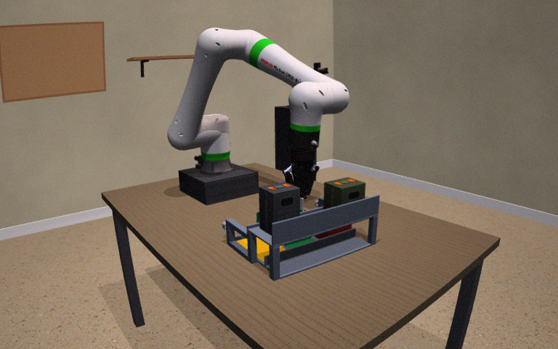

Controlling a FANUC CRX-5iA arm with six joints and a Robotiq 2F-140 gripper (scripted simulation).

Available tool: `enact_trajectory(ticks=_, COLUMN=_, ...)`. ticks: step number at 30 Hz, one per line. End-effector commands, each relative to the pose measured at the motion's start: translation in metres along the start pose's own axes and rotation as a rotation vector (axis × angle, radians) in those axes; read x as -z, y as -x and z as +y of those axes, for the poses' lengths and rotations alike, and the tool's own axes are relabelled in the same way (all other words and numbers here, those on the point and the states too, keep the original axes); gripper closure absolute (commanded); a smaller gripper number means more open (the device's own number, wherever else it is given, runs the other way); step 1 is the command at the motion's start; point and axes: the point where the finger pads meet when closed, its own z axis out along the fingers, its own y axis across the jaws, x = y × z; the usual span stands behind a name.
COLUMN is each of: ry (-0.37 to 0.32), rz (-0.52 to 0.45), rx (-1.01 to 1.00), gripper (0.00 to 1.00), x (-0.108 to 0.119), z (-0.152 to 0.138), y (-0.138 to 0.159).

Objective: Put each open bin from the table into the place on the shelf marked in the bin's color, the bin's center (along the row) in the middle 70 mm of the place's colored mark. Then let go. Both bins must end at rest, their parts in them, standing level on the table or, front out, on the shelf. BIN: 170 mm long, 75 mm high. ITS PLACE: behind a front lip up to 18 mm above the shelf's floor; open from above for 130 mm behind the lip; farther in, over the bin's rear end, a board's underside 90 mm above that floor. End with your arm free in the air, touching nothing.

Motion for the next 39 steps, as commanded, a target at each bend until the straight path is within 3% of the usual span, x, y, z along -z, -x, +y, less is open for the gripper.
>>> enact_trajectory(ticks=1, ry=0.0, rz=0.0, rx=0.0, gripper=0.94, x=0.0, z=0.0, y=0.0)
enact_trajectory(ticks=18, ry=0.0, rz=0.0, rx=0.0, gripper=0.94, x=0.007, z=0.0, y=-0.001)
enact_trajectory(ticks=39, ry=0.0, rz=0.0, rx=0.0, gripper=0.94, x=0.032, z=0.0, y=-0.004)
